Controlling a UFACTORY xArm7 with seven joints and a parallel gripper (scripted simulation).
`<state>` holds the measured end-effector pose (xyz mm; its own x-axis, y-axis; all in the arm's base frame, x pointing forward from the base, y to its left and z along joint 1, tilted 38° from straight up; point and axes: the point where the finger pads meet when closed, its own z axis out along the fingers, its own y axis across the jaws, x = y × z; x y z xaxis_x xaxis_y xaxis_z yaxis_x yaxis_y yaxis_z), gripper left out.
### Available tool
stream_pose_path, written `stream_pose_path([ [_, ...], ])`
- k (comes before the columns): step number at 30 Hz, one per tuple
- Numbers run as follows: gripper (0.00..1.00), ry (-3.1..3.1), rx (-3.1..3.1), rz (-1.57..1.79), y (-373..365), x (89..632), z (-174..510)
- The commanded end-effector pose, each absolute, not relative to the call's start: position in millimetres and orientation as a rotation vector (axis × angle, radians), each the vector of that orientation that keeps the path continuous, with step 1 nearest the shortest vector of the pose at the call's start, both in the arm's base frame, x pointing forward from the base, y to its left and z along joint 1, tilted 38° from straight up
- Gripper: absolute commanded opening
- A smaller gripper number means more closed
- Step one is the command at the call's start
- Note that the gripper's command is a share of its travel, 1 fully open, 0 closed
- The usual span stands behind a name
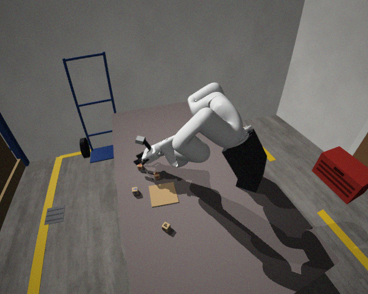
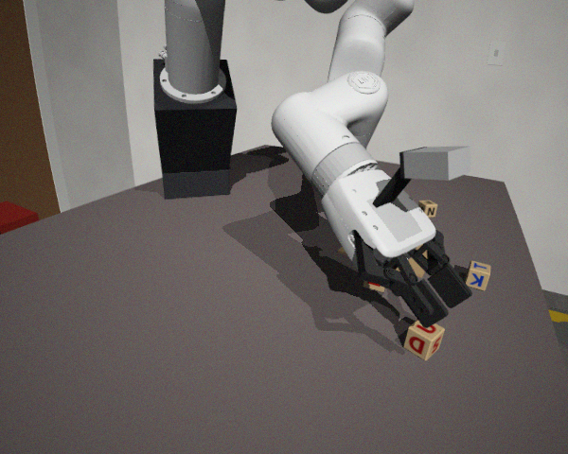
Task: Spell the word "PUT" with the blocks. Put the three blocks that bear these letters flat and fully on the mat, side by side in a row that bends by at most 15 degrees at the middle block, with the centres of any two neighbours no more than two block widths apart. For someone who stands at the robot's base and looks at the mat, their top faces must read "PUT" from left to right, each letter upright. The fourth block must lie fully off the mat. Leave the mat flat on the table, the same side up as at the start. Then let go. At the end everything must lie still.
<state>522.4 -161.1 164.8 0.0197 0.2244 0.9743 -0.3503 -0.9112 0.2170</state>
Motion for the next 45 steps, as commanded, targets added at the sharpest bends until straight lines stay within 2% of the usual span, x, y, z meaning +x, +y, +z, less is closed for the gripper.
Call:
stream_pose_path([
  [1,0.47,-0.128,1.904,1.948,-159,521,169],
  [15,0.47,-0.15,1.983,1.872,-158,520,170],
  [45,0.47,-0.33,2.523,1.146,-152,513,189],
])
